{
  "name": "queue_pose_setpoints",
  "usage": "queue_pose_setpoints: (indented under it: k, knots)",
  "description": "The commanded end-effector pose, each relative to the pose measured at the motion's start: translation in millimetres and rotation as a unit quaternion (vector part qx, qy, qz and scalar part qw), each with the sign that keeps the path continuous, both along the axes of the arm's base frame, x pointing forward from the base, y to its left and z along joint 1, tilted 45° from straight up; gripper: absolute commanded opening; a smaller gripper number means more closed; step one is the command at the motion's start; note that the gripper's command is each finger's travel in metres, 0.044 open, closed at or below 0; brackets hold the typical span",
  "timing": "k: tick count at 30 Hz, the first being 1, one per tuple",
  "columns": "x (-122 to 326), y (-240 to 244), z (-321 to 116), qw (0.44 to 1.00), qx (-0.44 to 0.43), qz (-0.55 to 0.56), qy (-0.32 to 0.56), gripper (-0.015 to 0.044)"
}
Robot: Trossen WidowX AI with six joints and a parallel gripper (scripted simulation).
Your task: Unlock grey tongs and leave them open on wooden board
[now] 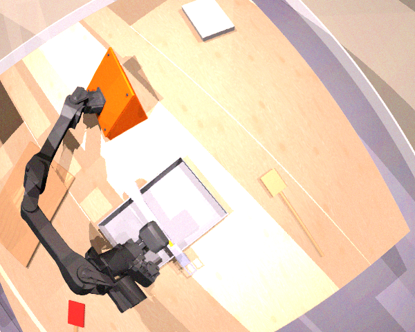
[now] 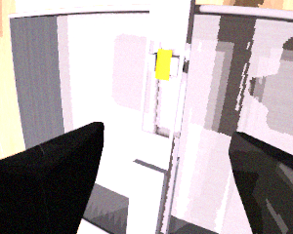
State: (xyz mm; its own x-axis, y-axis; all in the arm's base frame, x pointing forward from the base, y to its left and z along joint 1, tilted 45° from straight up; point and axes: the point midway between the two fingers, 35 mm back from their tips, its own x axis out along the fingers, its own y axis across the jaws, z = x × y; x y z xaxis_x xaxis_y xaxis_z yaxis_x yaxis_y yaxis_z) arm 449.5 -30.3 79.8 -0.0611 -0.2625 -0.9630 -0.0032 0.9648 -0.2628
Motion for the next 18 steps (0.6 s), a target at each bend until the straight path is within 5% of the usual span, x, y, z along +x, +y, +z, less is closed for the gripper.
queue_pose_setpoints:
  k: [1,18]
  knots:
    - [-3,1,-2,1.000,0.002,0.002,0.004,0.0260]
    - [-2,-5,-23,1.000,0.002,0.002,0.004,0.0260]
